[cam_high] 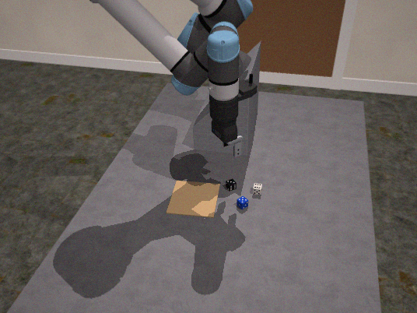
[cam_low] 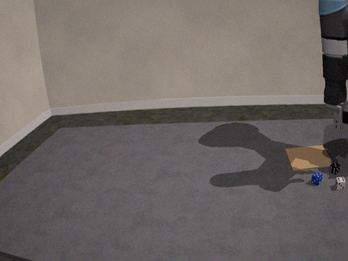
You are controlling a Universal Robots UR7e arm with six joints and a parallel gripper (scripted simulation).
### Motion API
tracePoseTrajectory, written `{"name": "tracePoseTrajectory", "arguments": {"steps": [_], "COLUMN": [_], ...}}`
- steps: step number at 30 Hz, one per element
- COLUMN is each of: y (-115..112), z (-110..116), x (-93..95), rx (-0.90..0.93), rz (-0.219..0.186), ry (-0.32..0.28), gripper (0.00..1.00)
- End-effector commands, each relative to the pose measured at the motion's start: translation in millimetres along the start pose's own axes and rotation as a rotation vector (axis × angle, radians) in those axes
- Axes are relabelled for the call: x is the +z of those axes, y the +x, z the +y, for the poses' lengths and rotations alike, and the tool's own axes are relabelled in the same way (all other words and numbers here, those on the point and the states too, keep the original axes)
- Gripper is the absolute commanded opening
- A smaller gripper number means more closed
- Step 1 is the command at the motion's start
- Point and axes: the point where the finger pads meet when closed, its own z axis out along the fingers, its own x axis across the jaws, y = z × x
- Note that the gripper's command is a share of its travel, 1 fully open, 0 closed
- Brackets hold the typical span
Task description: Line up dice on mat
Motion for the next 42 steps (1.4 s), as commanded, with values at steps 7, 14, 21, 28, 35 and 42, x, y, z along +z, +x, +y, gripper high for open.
{"name": "tracePoseTrajectory", "arguments": {"steps": [7,14,21,28,35,42], "y": [-1.8,-1.9,-1.9,-0.1,0.8,0.8], "z": [-1.4,-1.4,-1.4,0.3,1.1,1.1], "x": [11.3,25.8,44.8,68.9,84.7,100.4], "rx": [-0.002,-0.003,-0.003,0.0,0.002,0.002], "rz": [-0.003,-0.003,-0.003,-0.001,0.001,0.001], "ry": [0.003,0.003,0.003,0.001,0.001,0.001], "gripper": [1.0,1.0,1.0,1.0,1.0,1.0]}}
